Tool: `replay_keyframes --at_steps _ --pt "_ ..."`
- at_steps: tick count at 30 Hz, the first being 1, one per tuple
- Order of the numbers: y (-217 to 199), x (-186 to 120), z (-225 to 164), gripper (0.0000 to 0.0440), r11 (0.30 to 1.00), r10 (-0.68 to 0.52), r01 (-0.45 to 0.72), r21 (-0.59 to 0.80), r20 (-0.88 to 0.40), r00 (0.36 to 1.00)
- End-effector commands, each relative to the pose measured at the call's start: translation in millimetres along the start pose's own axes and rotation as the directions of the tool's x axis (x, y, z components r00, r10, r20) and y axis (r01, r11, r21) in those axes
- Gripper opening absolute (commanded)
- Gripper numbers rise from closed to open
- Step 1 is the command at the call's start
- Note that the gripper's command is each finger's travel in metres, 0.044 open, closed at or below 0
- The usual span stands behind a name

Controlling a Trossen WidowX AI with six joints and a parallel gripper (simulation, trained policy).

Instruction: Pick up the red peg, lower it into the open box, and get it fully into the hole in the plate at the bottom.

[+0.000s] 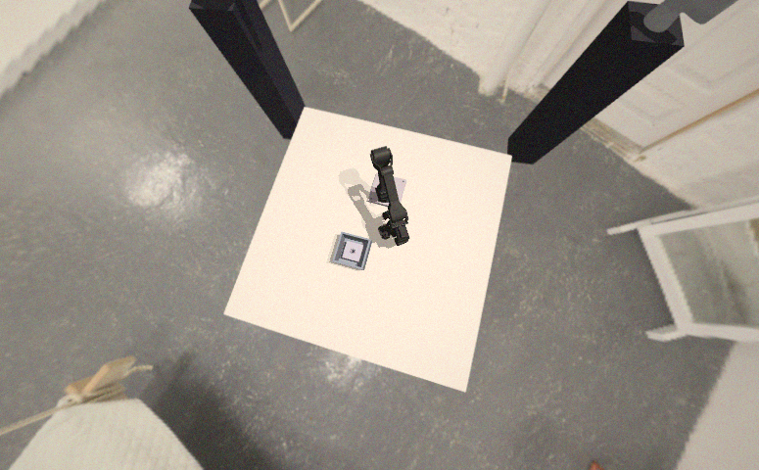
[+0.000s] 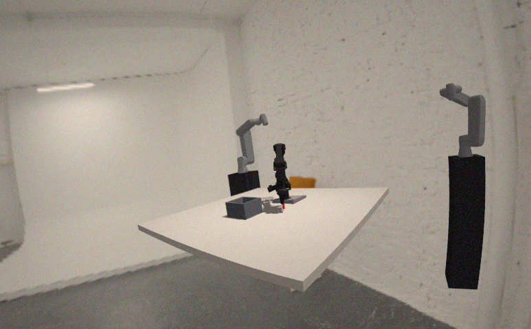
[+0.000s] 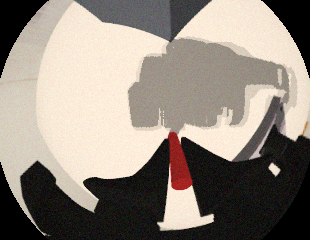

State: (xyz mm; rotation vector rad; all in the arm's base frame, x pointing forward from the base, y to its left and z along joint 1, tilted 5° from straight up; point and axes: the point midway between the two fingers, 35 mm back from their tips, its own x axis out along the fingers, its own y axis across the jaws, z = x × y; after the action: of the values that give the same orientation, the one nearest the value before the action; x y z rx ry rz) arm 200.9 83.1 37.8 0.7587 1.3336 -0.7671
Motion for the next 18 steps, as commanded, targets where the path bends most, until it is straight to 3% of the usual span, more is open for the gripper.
replay_keyframes --at_steps 1,18 --pt "2.0 -10.5 8.5 0.0 0.999 0.016 -0.015 -0.032 0.035 0.999" --pt "15.5 -74.4 68.2 0.0 0.993 0.066 -0.046 -0.108 0.196 0.978"
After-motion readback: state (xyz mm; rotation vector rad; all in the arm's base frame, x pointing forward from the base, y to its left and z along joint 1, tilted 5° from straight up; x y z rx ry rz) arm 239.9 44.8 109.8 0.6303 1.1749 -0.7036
